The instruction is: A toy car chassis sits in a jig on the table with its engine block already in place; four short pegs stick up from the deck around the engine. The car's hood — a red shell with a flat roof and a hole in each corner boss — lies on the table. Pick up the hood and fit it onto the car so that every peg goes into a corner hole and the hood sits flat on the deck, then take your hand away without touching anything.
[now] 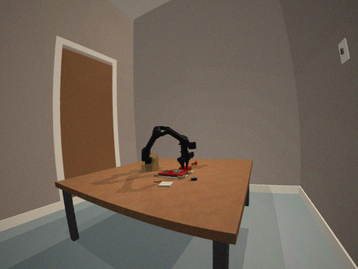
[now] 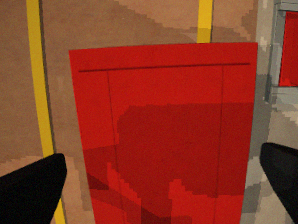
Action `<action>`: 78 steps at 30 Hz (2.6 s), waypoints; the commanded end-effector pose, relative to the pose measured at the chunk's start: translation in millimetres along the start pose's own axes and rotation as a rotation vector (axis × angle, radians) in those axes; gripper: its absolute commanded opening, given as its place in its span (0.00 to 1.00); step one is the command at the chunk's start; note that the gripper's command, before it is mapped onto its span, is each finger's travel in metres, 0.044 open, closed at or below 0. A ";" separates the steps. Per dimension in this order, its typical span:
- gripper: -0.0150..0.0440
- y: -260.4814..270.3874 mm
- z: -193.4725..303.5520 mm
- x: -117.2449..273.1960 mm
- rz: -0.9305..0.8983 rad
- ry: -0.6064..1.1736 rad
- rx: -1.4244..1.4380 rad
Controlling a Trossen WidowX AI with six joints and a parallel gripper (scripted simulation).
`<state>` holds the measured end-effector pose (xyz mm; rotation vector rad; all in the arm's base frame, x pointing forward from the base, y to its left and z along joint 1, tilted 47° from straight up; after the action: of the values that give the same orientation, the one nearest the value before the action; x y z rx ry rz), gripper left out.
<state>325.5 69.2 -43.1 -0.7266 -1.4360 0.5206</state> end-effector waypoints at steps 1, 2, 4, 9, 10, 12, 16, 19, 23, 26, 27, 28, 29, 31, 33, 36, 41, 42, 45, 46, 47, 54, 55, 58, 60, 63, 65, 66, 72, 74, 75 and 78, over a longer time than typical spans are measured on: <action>1.00 -0.4 -0.3 -2.4 0.005 -0.004 0.005; 1.00 -0.4 -0.3 -2.9 0.005 -0.004 0.005; 1.00 -0.4 -0.3 -3.9 0.005 -0.004 0.005; 1.00 -0.4 -0.2 -6.3 0.005 -0.004 0.005; 1.00 -0.4 -0.2 -6.8 0.005 -0.004 0.005; 1.00 -0.4 -0.2 -7.8 0.006 -0.004 0.005; 1.00 -0.5 -0.2 -9.8 0.006 -0.004 0.005; 0.87 -0.1 0.0 -7.9 0.000 0.000 0.000; 0.82 -0.1 0.0 -7.9 0.000 0.000 0.000; 0.79 -0.1 0.0 -7.9 0.000 0.000 0.000; 0.78 -0.1 0.0 -7.9 0.000 0.000 0.000; 0.76 -0.1 0.0 -7.9 0.000 0.000 0.000; 0.75 -0.1 0.0 -7.9 0.000 0.000 0.000; 0.66 0.0 0.3 -7.3 0.000 0.001 0.001; 0.58 0.0 0.3 -4.5 0.000 0.001 0.001; 0.44 0.1 0.3 2.2 -0.001 0.001 0.001; 0.25 0.3 0.3 20.3 -0.001 0.001 0.002; 0.25 0.3 0.3 24.8 -0.002 0.001 0.002; 0.25 0.5 0.4 38.9 -0.002 0.001 0.002; 0.25 0.5 0.4 43.7 -0.002 0.001 0.002; 0.25 0.6 0.4 48.4 -0.002 0.001 0.002; 0.25 0.8 0.6 77.4 -0.003 0.001 0.002; 0.25 0.8 0.6 80.4 -0.003 0.001 0.002; 0.25 0.8 0.6 87.2 -0.004 0.002 0.002; 0.25 0.8 0.6 89.9 -0.004 0.002 0.002; 0.25 -1.0 -0.5 85.3 0.001 -0.001 0.006; 0.25 -10.4 -4.5 86.5 -0.002 -0.001 0.006; 0.25 -17.6 -7.3 87.3 -0.004 -0.001 0.006; 0.25 -61.9 -21.2 90.7 -0.013 -0.001 0.003; 0.25 -77.1 -24.7 91.3 -0.014 -0.001 0.002; 0.25 -84.7 -26.2 91.6 -0.014 -0.001 0.001; 0.25 -107.7 -29.6 92.1 -0.015 -0.002 -0.002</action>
<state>351.1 73.4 80.9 -0.7163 -1.4428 0.5005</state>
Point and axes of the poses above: the point midway between the two fingers, 35 mm back from their tips, its own x axis back along the fingers, its own y axis across the jaws, z = x × y, the point moved 8 cm from there along x, back along the fingers, and after that the axes turned 3 degrees about -x, right-handed, at the moved point
